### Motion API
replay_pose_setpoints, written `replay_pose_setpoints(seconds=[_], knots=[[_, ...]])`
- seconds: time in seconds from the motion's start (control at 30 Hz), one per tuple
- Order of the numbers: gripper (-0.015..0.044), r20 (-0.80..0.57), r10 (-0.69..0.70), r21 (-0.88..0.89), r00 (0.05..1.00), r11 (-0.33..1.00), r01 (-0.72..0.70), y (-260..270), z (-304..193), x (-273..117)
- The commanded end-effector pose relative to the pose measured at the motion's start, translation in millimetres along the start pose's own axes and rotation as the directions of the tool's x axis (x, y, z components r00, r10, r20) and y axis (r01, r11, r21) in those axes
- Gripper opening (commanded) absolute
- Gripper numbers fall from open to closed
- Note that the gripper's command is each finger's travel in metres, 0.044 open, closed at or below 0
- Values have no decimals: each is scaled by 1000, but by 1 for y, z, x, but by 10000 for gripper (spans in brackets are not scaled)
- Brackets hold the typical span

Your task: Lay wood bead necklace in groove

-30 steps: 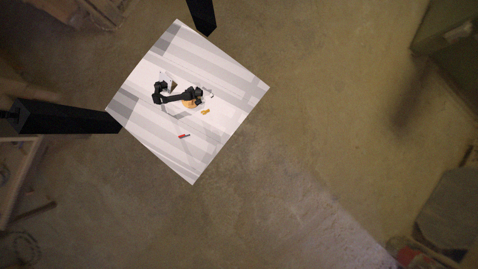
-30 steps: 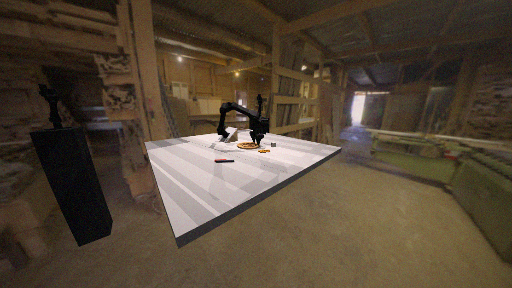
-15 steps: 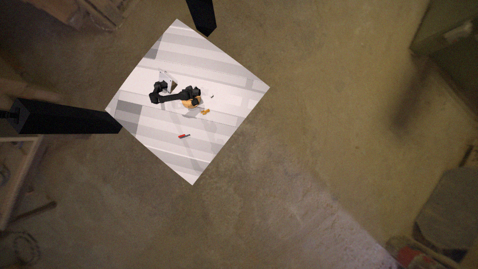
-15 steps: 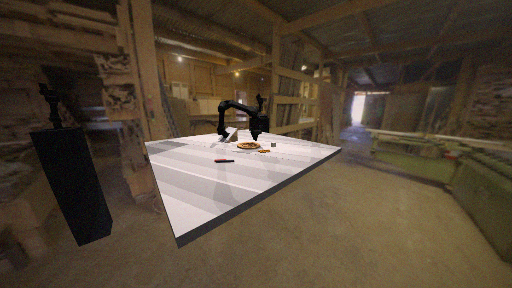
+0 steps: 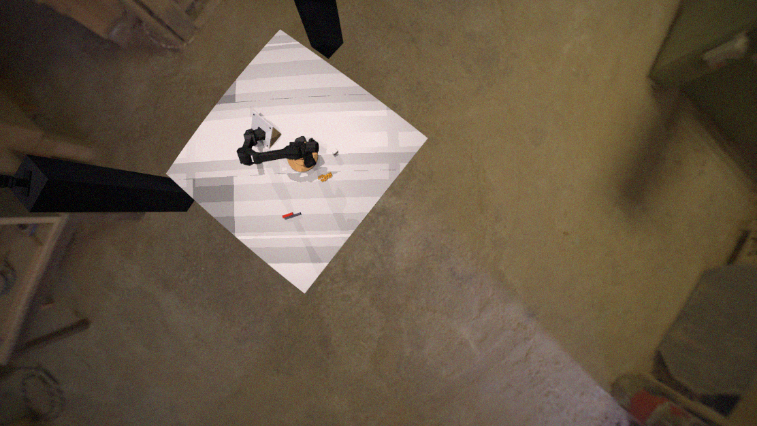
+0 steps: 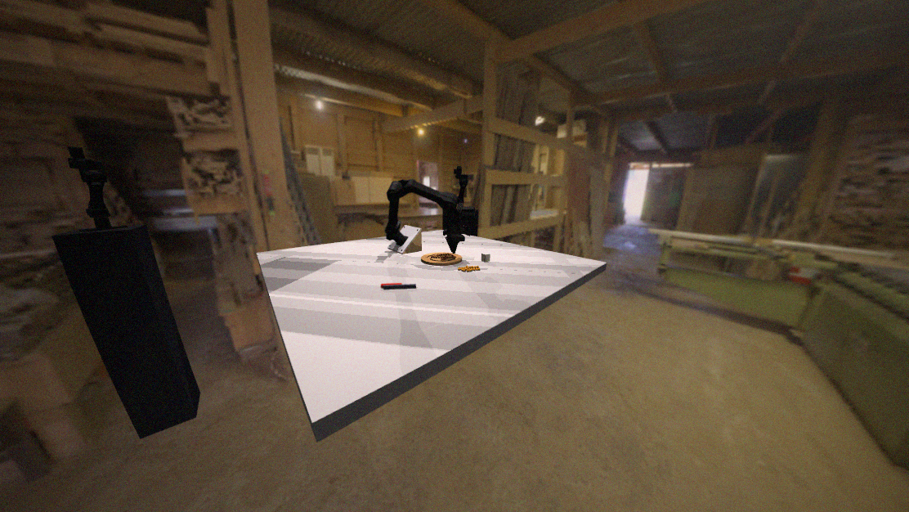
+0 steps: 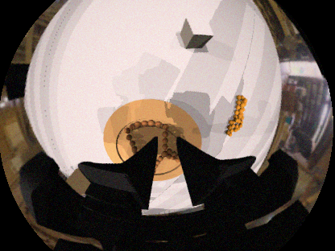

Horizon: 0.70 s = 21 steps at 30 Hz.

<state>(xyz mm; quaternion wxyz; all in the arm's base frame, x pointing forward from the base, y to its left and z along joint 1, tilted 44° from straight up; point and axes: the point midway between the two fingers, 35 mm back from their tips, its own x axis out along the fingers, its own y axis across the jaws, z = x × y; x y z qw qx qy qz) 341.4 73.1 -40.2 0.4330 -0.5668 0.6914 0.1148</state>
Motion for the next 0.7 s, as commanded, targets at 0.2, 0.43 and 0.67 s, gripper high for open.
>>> replay_pose_setpoints(seconds=[0.2,0.43,0.67], knots=[[120,-11,2,-4,1000,1000,-2,0,-3,16],[120,-14,4,-5,1000,1000,-4,1,-4,25],[0,-9,7,-2,1000,1000,-7,1,-2,23]])
